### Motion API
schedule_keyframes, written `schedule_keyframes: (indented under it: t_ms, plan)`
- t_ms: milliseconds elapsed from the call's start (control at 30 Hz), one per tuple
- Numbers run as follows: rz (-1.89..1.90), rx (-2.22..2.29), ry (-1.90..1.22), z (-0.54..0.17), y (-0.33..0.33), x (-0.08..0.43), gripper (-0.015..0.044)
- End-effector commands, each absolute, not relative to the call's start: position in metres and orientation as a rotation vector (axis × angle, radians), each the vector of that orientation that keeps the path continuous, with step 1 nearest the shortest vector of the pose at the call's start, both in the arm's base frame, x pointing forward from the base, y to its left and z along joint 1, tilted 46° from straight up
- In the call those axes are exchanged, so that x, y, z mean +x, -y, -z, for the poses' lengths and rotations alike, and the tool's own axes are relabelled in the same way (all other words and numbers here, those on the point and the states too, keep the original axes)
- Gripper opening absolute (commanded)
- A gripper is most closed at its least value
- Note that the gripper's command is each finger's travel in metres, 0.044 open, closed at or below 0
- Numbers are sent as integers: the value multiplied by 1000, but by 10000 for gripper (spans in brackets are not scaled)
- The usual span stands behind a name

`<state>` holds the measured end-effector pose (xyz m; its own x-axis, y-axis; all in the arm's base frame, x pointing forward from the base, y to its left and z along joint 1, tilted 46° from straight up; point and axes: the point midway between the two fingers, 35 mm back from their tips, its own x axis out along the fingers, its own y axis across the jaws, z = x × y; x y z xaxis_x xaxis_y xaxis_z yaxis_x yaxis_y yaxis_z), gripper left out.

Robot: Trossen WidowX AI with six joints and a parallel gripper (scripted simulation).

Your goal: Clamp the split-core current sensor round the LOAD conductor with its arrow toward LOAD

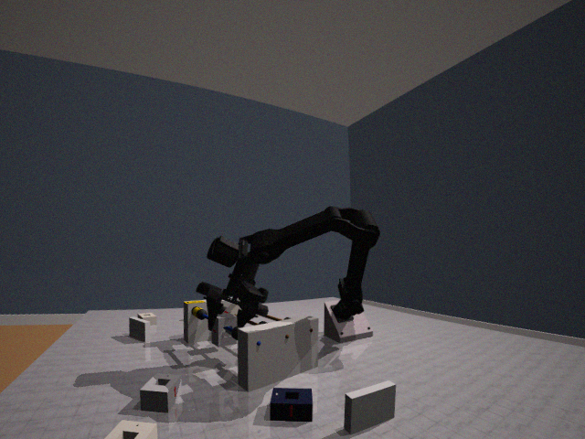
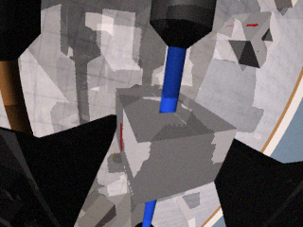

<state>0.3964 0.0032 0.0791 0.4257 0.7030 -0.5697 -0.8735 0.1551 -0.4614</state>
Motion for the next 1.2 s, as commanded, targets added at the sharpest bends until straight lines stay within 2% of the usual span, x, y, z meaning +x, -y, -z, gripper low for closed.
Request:
schedule_keyframes:
  t_ms: [0, 267, 400, 1167]
  plan:
    - [-1145, -839, -242, -79, -3, 396, 163]
    - [-1145, -839, -242, -79, -3, 396, 109]
    - [-1173, -837, -256, -80, -2, 397, 4]
    - [-1175, -834, -255, -80, -3, 396, 0]
